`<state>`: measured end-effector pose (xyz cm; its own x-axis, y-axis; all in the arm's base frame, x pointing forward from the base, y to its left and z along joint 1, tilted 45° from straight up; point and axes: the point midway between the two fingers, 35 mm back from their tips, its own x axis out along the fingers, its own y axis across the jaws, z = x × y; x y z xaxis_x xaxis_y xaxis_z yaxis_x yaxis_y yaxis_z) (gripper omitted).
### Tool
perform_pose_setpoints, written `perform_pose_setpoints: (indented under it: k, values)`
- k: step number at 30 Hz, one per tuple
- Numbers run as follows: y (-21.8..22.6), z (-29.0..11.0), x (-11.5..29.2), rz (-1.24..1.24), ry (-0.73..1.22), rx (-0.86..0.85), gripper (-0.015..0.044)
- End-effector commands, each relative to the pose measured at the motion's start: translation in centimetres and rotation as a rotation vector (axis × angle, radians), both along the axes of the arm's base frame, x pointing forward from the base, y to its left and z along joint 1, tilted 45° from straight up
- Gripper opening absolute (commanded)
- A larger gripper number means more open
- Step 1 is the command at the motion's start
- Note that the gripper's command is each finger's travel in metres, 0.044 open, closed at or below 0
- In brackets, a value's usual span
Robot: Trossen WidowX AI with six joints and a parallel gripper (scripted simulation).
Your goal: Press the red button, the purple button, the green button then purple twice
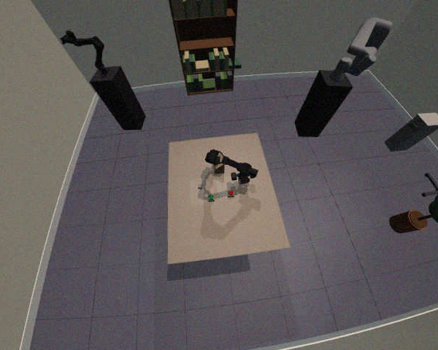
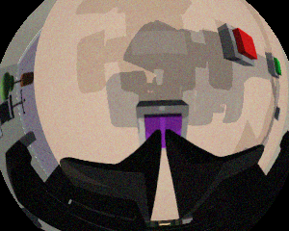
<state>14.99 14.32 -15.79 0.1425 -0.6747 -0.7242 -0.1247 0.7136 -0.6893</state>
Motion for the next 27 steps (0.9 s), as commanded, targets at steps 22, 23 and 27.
perform_pose_setpoints:
  k: [22, 23, 27]
  values:
    - [1.2, 1.2, -0.2, 0.007, 0.001, -0.003, 0.0020]
    - [1.0, 1.1, -0.1, 0.007, 0.001, -0.003, 0.0020]
    - [0.6, 0.6, -0.1, 0.007, 0.001, -0.003, 0.0020]
